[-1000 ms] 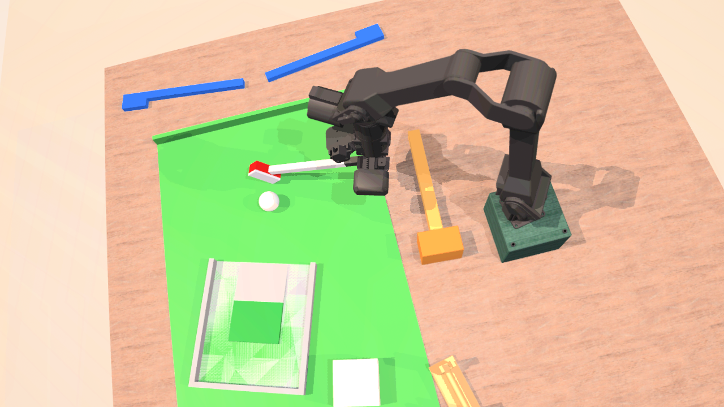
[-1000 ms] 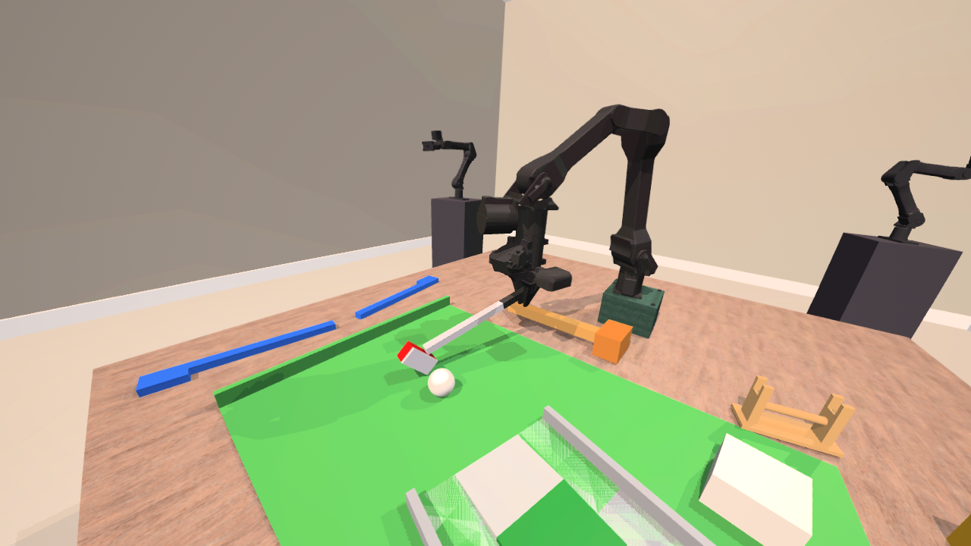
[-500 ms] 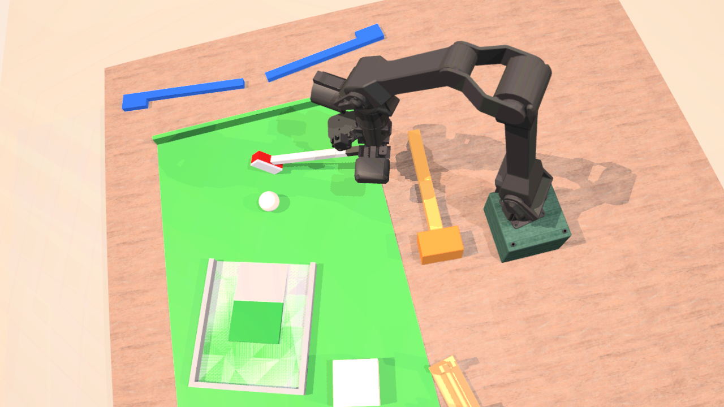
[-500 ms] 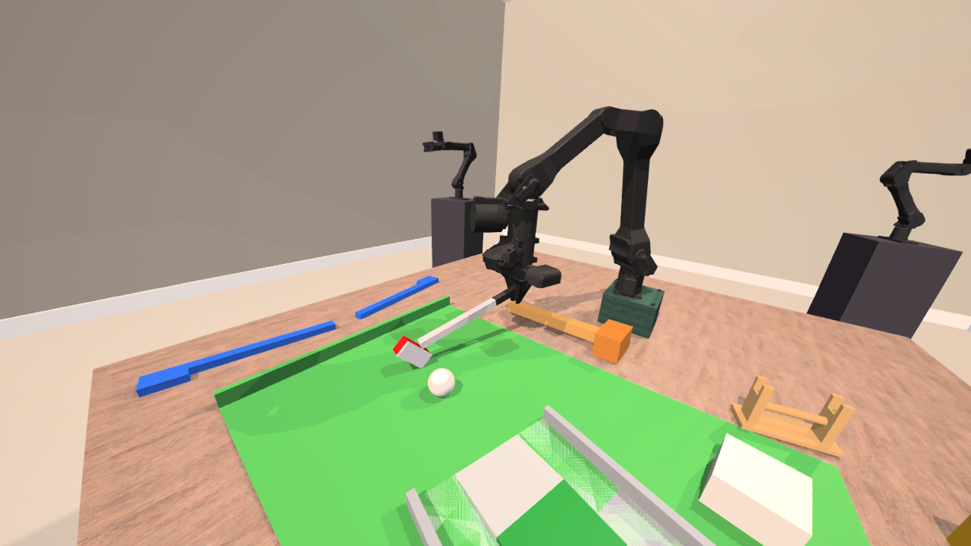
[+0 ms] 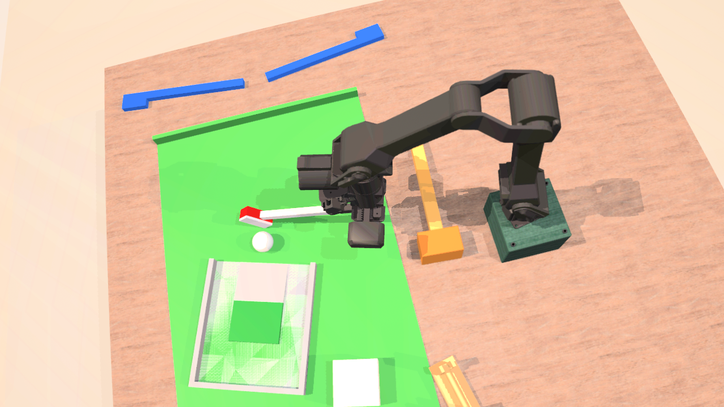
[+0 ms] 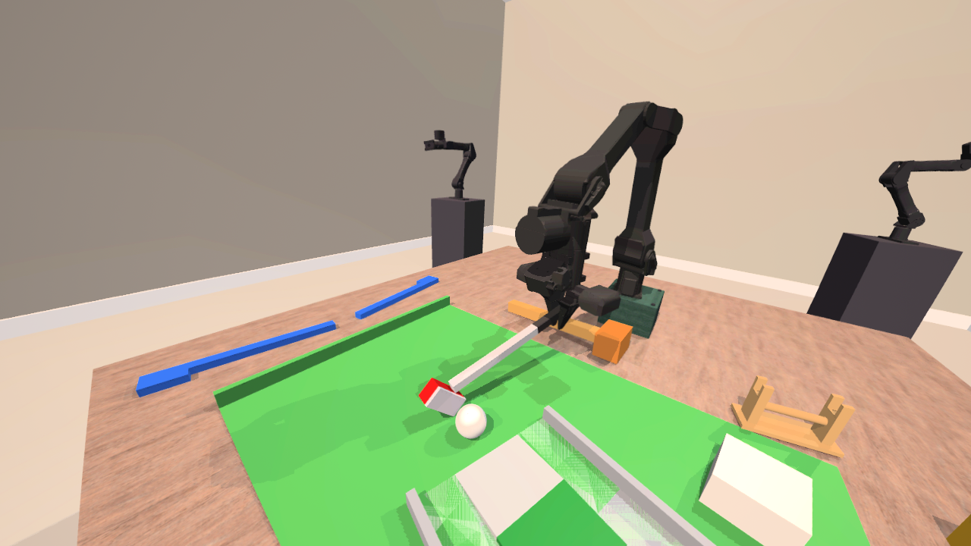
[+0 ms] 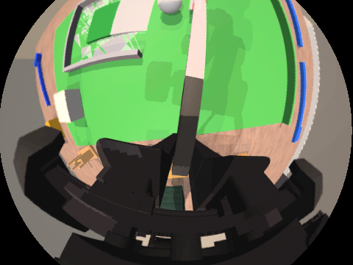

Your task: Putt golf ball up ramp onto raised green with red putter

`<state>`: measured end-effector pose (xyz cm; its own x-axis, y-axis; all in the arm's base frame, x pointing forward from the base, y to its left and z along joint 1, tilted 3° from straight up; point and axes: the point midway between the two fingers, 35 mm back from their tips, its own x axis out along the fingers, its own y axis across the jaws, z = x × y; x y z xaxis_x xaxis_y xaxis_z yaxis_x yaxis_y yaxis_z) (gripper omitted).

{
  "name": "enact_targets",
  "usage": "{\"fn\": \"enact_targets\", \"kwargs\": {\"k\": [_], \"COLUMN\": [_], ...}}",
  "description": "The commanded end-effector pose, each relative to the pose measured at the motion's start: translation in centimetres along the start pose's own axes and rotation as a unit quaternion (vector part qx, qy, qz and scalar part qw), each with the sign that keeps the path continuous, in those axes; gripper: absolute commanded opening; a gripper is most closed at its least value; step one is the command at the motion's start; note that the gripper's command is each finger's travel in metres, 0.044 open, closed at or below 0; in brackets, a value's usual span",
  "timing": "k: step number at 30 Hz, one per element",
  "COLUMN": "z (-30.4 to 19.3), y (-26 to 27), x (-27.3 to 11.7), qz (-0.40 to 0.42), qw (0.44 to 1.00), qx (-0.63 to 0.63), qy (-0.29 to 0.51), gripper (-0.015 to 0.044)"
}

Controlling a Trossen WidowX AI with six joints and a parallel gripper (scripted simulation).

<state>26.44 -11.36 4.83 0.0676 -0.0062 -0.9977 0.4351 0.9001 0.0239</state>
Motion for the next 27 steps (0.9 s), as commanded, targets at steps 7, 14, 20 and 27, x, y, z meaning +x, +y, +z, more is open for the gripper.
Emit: {"fn": "enact_targets", "kwargs": {"k": [7, 14, 20, 27], "z": [-0.2, -0.4, -0.4, -0.4], "y": [1.3, 1.2, 1.3, 1.3], "x": [-1.9, -5.9, -5.1, -5.1], "qz": [-0.001, -0.002, 0.0, 0.0], "qw": [1.0, 1.0, 1.0, 1.0], "qx": [0.009, 0.009, 0.008, 0.008], "qy": [-0.002, -0.002, 0.001, 0.001], "gripper": [0.0, 0.0, 0.0, 0.0]}}
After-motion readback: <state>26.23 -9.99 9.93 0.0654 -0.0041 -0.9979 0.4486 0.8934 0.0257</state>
